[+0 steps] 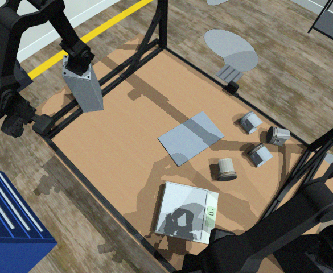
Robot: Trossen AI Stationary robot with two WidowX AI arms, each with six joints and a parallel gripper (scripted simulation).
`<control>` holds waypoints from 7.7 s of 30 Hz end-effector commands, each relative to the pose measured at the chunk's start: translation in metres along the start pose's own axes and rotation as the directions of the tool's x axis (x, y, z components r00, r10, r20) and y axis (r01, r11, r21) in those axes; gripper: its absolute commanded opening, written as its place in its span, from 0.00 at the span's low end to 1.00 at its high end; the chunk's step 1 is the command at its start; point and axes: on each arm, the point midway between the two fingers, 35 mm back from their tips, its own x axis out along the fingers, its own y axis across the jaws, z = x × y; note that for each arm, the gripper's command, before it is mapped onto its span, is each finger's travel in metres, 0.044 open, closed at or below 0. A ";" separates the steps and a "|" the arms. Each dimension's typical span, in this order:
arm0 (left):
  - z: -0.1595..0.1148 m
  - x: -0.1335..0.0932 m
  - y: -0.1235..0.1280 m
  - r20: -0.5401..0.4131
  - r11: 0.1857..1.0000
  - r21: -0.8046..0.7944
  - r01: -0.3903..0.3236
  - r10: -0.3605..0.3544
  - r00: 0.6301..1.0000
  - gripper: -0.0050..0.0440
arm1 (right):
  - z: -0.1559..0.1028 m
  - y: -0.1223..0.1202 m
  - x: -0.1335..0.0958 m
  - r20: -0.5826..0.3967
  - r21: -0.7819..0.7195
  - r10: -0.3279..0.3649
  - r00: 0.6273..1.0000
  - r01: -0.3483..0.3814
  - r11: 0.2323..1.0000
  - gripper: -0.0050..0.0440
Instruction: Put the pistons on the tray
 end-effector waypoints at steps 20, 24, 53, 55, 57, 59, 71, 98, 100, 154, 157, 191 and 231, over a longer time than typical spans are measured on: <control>0.003 -0.002 0.001 -0.076 0.854 0.518 -0.046 0.099 0.992 0.43 | 0.000 0.000 0.000 -0.001 -0.001 0.002 1.000 -0.002 1.000 1.00; 0.003 -0.002 0.001 -0.083 0.811 0.583 -0.046 0.116 0.990 0.43 | 0.000 0.000 0.000 -0.001 -0.001 0.002 1.000 -0.002 1.000 1.00; 0.003 0.023 0.003 -0.096 0.610 0.792 -0.036 0.182 0.979 0.43 | 0.000 0.000 0.000 -0.001 -0.001 0.002 1.000 -0.002 1.000 1.00; 0.003 0.027 0.003 -0.096 0.610 0.792 -0.036 0.182 0.979 0.43 | 0.000 0.000 0.000 -0.001 -0.001 0.002 1.000 -0.002 1.000 1.00; 0.003 0.030 0.003 -0.096 0.610 0.792 -0.036 0.182 0.979 0.43 | 0.000 0.000 0.000 -0.001 -0.001 0.002 1.000 -0.002 1.000 1.00; 0.003 0.030 0.003 -0.096 0.610 0.792 -0.036 0.182 0.979 0.43 | 0.000 0.000 0.000 -0.001 -0.001 0.002 1.000 -0.002 1.000 1.00; 0.002 0.050 0.005 -0.096 0.610 0.792 -0.036 0.182 0.979 0.43 | 0.000 0.000 0.000 -0.001 -0.001 0.002 1.000 -0.002 1.000 1.00; 0.002 0.088 0.007 -0.096 0.610 0.792 -0.036 0.182 0.979 0.43 | 0.000 0.000 0.000 -0.001 -0.001 0.002 1.000 -0.002 1.000 1.00; 0.002 0.092 0.007 -0.096 0.610 0.792 -0.036 0.182 0.979 0.43 | 0.000 0.000 0.000 -0.001 -0.001 0.002 1.000 -0.002 1.000 1.00; 0.002 0.141 0.011 -0.096 0.610 0.792 -0.036 0.182 0.979 0.87 | 0.000 0.000 0.000 -0.001 -0.001 0.002 1.000 -0.002 1.000 1.00; 0.002 0.141 0.011 -0.096 0.610 0.792 -0.036 0.182 0.979 0.87 | 0.000 0.000 0.000 -0.001 -0.001 0.002 1.000 -0.002 1.000 1.00; 0.006 0.096 0.002 -0.096 0.610 0.792 -0.036 0.182 0.979 0.87 | 0.000 0.000 0.000 -0.001 -0.001 0.002 1.000 -0.002 1.000 1.00; 0.003 -0.004 0.001 -0.095 0.653 0.756 -0.039 0.169 0.981 0.87 | 0.000 0.000 0.000 -0.001 -0.001 0.002 1.000 -0.002 1.000 1.00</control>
